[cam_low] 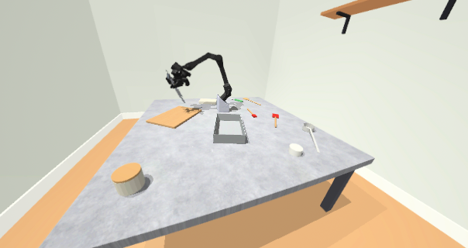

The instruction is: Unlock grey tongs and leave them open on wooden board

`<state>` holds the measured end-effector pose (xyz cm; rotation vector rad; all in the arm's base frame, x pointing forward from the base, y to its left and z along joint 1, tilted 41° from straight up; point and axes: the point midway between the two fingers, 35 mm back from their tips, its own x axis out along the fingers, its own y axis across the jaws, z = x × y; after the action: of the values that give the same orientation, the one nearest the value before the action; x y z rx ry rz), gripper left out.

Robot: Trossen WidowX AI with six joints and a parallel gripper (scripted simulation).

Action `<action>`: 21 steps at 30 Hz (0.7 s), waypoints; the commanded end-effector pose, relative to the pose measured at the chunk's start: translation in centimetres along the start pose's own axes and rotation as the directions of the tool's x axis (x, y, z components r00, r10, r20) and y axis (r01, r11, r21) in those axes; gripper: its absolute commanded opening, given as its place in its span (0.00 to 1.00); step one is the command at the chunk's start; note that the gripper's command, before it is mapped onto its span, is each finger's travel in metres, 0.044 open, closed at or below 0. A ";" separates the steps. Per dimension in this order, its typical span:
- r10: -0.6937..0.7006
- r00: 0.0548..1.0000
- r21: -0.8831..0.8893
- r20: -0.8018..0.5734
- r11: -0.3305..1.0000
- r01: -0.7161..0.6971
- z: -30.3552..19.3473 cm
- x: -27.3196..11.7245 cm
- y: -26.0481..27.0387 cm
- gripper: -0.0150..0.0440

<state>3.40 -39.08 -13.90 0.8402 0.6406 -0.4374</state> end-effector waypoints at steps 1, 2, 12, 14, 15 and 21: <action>0.004 0.997 -0.008 0.075 1.000 -0.003 0.3 -0.9 0.4 0.00; 0.004 0.996 -0.012 0.093 1.000 -0.003 0.3 -1.2 0.5 0.00; 0.008 0.988 -0.028 0.157 1.000 -0.004 0.4 -2.0 1.0 0.00; 0.008 0.988 -0.028 0.157 1.000 -0.004 0.4 -2.0 1.0 0.00; 0.008 0.988 -0.028 0.157 1.000 -0.004 0.4 -2.0 1.0 0.00; 0.008 0.988 -0.028 0.157 1.000 -0.004 0.4 -2.0 1.0 0.00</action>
<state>2.63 -38.55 -11.91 0.7711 0.5058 -0.4821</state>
